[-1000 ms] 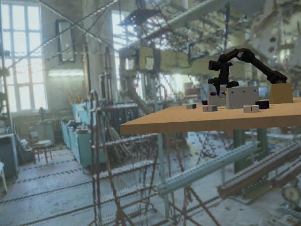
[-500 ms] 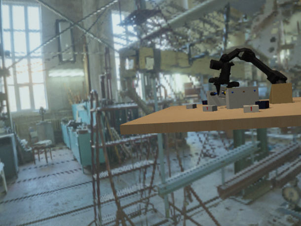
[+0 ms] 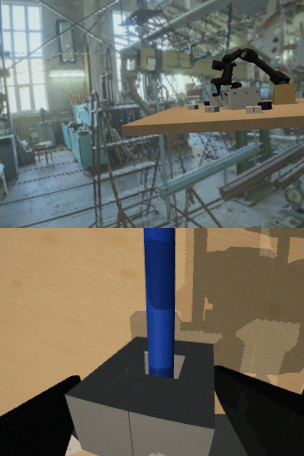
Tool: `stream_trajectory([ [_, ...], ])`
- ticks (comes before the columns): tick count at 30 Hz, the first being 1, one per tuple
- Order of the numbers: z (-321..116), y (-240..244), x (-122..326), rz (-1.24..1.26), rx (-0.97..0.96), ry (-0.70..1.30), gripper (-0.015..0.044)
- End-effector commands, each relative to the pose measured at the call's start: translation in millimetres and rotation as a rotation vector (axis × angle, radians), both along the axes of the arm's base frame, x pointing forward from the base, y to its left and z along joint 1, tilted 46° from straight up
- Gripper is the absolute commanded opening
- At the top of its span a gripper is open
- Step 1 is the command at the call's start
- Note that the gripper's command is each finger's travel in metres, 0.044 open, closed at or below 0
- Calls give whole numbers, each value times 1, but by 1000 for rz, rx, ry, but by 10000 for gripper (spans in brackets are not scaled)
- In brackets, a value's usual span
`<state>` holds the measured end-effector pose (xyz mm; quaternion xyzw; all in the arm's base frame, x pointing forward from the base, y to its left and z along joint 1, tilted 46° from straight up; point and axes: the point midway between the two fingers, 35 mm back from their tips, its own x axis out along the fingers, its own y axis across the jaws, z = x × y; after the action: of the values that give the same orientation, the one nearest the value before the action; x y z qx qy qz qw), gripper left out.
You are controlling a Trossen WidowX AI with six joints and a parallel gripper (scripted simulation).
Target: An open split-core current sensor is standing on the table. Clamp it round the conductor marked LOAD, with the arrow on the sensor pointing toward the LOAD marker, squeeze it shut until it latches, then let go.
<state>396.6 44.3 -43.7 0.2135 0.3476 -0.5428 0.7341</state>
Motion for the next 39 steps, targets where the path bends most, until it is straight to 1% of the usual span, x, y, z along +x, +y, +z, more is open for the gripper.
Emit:
stream_trajectory([
  [1,0,1,1,-6,1,1,440],
  [4,0,0,0,-1,-1,1,365],
  [24,0,0,0,-1,-1,1,231],
  [33,1,1,0,0,1,-2,0],
  [39,1,1,0,0,1,-2,0],
])
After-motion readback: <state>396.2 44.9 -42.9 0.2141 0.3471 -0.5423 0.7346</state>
